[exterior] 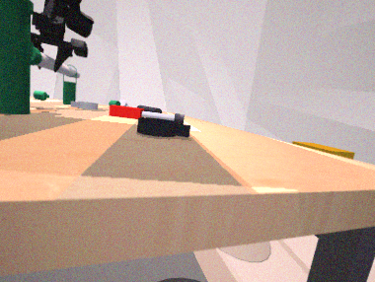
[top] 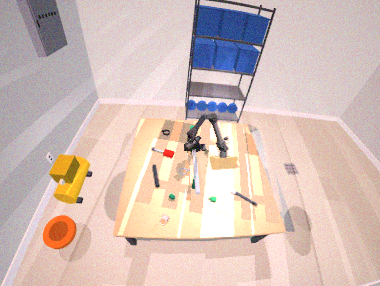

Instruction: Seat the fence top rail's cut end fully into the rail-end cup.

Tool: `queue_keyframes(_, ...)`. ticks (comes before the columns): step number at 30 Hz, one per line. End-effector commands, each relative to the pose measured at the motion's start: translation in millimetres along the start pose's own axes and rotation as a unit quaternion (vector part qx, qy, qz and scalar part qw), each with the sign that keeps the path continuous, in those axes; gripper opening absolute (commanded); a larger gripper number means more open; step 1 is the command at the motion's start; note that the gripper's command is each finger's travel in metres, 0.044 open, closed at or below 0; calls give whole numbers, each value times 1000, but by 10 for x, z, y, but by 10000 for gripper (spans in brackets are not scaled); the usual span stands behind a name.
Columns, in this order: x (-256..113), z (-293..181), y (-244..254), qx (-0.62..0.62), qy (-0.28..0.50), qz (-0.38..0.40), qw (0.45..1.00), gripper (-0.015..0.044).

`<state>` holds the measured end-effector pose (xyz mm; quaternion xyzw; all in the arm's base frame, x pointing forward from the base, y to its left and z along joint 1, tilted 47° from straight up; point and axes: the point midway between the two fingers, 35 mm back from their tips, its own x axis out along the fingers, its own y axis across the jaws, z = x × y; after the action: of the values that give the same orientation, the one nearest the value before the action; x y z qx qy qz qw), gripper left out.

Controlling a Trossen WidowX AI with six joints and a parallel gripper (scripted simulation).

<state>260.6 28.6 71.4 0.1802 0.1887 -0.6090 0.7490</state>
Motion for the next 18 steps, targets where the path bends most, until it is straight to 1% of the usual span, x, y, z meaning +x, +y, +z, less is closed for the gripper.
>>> queue_keyframes(1, -17, 25, 11, 0, -5, 3, 1000, 0)
queue_keyframes(18, -7, 7, 0, 0, -1, -1, 1000, 0)
